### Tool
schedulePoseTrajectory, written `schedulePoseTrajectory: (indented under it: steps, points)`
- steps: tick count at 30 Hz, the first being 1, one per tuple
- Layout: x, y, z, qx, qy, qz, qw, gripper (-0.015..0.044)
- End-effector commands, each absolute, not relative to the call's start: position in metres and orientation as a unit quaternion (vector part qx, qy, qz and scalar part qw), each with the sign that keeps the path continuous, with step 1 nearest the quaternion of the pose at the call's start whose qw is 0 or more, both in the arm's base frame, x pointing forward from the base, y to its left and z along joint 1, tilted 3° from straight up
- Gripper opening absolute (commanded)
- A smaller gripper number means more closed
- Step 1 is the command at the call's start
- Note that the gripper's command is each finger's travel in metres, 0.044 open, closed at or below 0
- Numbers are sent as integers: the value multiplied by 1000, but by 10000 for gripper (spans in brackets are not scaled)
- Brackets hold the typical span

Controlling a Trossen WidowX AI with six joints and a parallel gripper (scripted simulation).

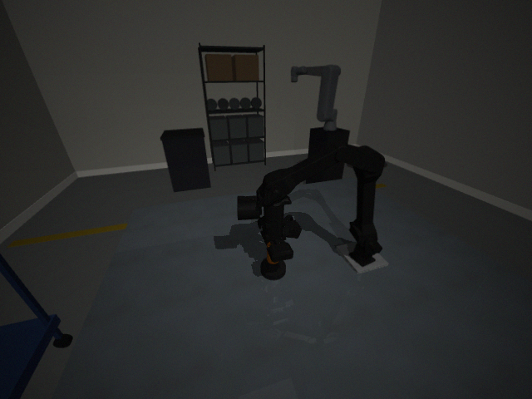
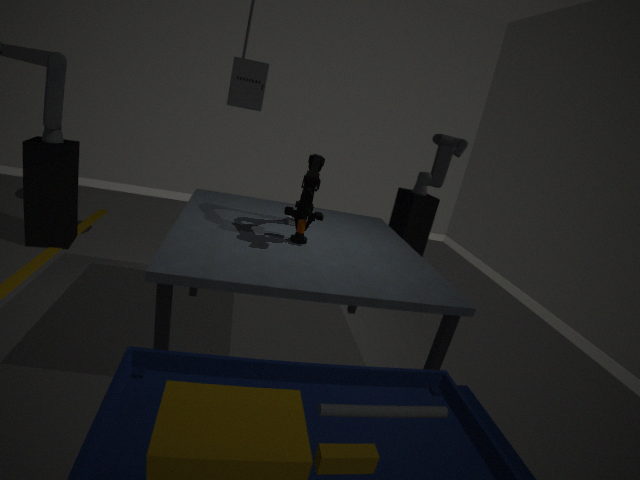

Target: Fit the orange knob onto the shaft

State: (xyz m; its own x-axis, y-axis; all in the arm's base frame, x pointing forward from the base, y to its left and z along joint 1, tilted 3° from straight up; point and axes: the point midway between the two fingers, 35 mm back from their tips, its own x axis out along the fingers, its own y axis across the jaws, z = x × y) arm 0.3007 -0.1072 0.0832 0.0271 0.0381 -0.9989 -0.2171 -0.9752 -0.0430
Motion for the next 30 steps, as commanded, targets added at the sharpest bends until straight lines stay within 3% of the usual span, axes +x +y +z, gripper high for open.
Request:
schedulePoseTrajectory:
  steps: [1,14,30]
  points:
    - [300,-107,80,-710,63,695,92,0]
    - [301,-107,78,-711,63,695,92,0]
    - [301,-107,78,-711,63,695,92,420]
